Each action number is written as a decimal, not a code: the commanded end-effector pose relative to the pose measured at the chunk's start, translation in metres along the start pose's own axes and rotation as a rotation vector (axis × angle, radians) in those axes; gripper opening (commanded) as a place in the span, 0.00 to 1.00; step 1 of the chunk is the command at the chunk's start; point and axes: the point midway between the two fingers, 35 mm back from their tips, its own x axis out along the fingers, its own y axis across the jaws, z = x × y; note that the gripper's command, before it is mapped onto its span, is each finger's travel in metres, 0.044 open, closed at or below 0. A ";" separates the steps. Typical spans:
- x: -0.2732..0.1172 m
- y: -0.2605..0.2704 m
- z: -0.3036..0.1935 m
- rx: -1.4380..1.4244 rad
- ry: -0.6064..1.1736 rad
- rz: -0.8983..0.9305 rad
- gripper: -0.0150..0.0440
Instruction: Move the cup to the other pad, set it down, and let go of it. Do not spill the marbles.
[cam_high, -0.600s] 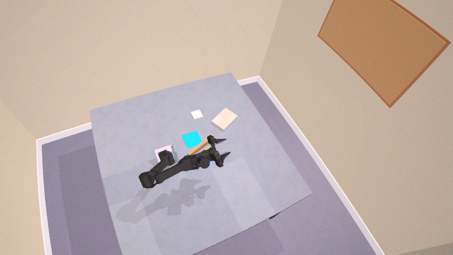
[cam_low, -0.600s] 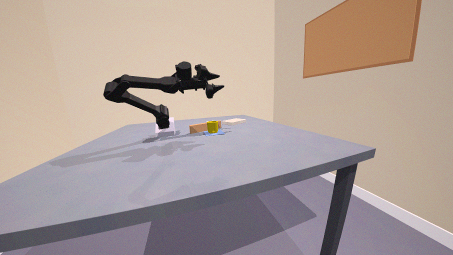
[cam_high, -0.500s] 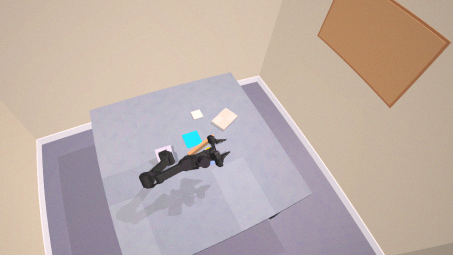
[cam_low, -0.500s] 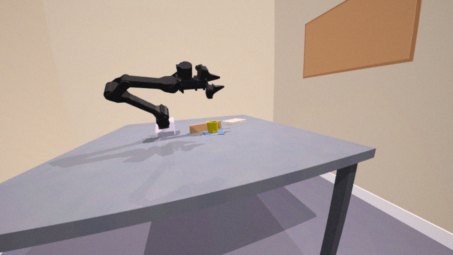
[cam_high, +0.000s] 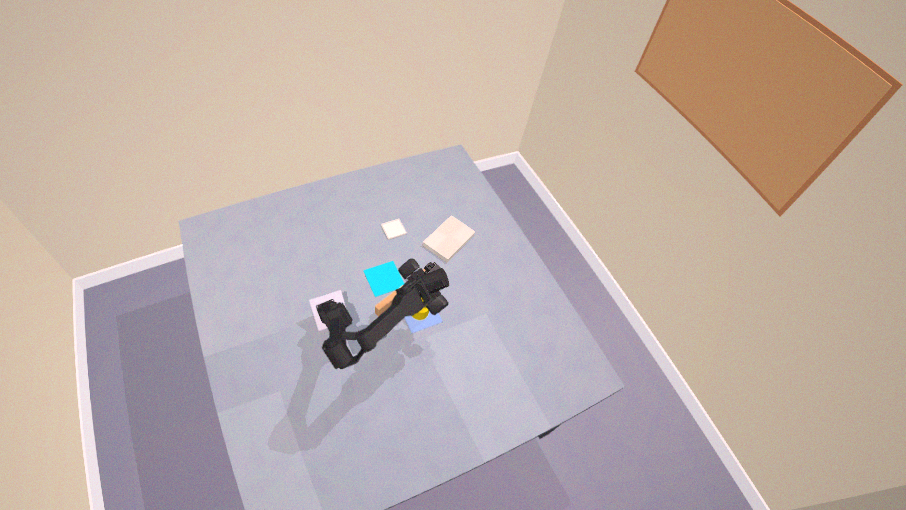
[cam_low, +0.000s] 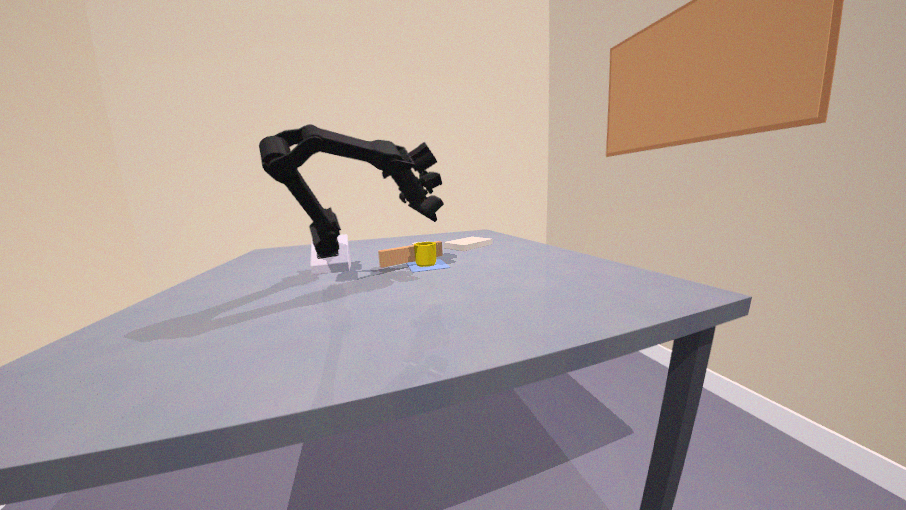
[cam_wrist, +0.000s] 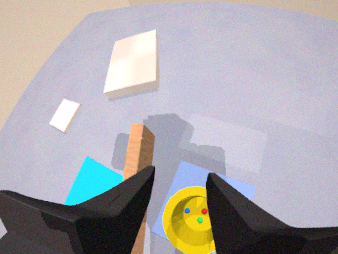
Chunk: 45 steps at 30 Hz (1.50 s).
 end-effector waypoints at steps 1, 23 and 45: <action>0.015 0.018 -0.050 -0.567 0.540 0.004 0.54; 0.018 0.011 -0.061 -0.812 0.728 0.015 0.54; 0.046 0.001 -0.082 -0.812 0.728 0.015 0.54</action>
